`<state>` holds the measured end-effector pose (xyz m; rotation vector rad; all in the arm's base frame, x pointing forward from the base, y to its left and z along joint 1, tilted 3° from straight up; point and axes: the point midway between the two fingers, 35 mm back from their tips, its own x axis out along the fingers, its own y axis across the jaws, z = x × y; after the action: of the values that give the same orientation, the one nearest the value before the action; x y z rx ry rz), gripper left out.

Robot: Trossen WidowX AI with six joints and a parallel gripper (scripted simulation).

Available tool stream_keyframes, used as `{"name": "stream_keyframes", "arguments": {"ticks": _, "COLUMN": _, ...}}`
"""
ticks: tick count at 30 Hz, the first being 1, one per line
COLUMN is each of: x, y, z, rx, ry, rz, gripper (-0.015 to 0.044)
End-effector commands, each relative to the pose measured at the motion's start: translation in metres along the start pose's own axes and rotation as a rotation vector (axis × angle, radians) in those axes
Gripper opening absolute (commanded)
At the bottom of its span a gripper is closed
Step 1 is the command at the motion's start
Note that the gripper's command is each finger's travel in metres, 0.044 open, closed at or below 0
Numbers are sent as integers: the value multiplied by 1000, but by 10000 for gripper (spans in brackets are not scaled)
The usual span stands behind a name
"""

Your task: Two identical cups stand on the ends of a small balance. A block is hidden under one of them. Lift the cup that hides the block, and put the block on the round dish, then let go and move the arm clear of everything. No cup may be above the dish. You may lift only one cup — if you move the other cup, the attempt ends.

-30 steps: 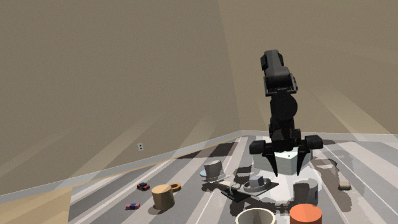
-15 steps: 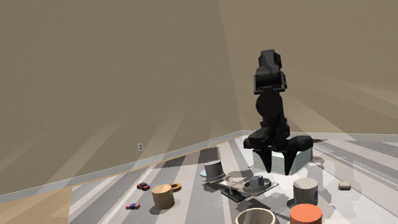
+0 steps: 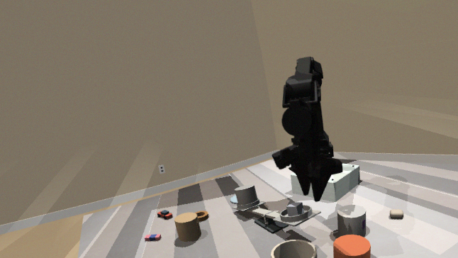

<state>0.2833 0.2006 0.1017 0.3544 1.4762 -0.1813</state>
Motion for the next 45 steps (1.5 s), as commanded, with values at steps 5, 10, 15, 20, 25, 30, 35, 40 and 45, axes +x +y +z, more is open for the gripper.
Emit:
{"name": "stream_keyframes", "arguments": {"ticks": 5, "x": -3, "y": -9, "z": 11, "rx": 280, "ry": 7, "rz": -19, "gripper": 260}}
{"name": "stream_keyframes", "arguments": {"ticks": 10, "x": -5, "y": -15, "z": 17, "rx": 449, "ry": 11, "rz": -30, "gripper": 260}}
{"name": "stream_keyframes", "arguments": {"ticks": 15, "x": -6, "y": -20, "z": 22, "rx": 619, "ry": 15, "rz": -43, "gripper": 260}}
{"name": "stream_keyframes", "arguments": {"ticks": 20, "x": -8, "y": -26, "z": 28, "rx": 789, "ry": 17, "rz": -56, "gripper": 260}}
{"name": "stream_keyframes", "arguments": {"ticks": 25, "x": -10, "y": -31, "z": 32, "rx": 935, "ry": 17, "rz": -68, "gripper": 260}}
{"name": "stream_keyframes", "arguments": {"ticks": 30, "x": -10, "y": -32, "z": 32, "rx": 940, "ry": 17, "rz": -69, "gripper": 260}}
{"name": "stream_keyframes", "arguments": {"ticks": 35, "x": 4, "y": -32, "z": 32, "rx": 940, "ry": 18, "rz": -69, "gripper": 260}}
{"name": "stream_keyframes", "arguments": {"ticks": 40, "x": 8, "y": -33, "z": 31, "rx": 940, "ry": 18, "rz": -69, "gripper": 260}}
{"name": "stream_keyframes", "arguments": {"ticks": 45, "x": 16, "y": -33, "z": 31, "rx": 940, "ry": 18, "rz": -68, "gripper": 260}}
